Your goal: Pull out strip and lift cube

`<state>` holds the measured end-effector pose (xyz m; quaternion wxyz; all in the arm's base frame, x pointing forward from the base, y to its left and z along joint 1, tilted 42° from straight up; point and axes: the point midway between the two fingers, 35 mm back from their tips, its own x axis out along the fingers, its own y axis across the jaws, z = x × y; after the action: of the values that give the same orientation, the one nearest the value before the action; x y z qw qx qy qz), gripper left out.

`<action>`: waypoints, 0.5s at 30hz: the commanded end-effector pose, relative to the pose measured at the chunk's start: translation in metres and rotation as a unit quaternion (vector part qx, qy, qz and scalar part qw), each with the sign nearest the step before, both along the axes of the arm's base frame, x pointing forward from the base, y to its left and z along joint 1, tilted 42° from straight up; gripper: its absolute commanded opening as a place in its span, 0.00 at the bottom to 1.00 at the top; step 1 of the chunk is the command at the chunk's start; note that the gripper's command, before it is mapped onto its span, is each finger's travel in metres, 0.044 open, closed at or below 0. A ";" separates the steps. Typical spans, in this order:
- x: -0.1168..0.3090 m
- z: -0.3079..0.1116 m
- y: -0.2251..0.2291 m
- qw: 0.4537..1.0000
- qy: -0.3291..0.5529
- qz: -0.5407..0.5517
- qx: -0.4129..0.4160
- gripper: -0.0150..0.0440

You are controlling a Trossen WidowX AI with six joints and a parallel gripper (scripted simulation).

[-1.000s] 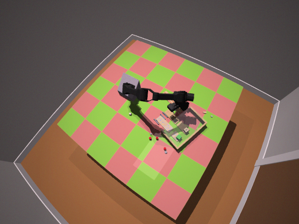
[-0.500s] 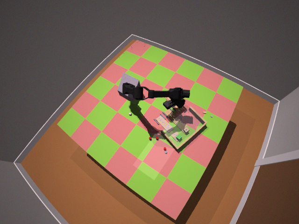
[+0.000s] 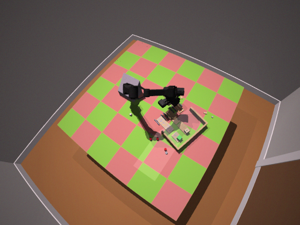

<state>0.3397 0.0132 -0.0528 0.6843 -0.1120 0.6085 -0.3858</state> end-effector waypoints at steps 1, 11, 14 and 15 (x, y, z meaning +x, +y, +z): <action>-0.016 0.003 0.000 1.000 -0.004 0.000 0.003 0.25; -0.039 0.006 -0.002 1.000 -0.003 0.000 0.003 0.25; -0.038 0.018 0.009 1.000 -0.003 0.000 0.004 0.25; -0.038 0.024 0.014 1.000 -0.003 0.000 0.004 0.25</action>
<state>0.3003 0.0128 -0.0452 0.6797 -0.1138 0.6121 -0.3879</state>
